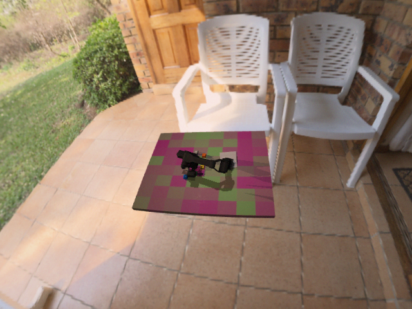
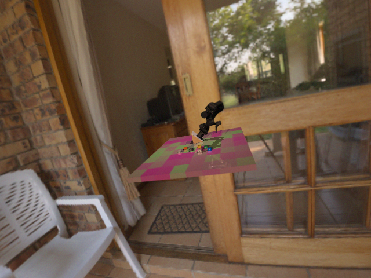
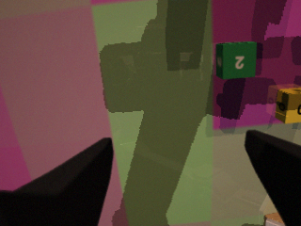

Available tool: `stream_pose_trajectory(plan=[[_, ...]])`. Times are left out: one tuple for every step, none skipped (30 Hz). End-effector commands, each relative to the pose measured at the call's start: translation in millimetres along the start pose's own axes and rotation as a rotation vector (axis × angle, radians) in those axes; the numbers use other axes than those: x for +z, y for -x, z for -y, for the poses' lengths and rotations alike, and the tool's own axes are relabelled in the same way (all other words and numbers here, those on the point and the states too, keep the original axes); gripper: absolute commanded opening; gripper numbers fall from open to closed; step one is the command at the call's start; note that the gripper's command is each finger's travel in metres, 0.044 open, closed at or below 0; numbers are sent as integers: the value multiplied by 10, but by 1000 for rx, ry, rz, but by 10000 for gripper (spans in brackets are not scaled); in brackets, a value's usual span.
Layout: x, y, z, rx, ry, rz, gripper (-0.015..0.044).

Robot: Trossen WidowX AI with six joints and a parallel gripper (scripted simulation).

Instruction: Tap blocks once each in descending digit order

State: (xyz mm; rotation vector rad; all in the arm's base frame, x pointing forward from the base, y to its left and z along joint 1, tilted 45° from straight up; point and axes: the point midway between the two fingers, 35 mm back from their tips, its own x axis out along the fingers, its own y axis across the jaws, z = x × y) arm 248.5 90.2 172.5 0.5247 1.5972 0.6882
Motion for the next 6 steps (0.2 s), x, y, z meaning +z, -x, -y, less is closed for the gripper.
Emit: stream_pose_trajectory(plan=[[-90,139,-357,20,-8,5,400],[-90,139,-357,20,-8,5,400],[-90,139,-357,20,-8,5,400],[-90,139,-357,20,-8,5,400],[-90,139,-357,20,-8,5,400],[-90,139,-357,20,-8,5,400]])
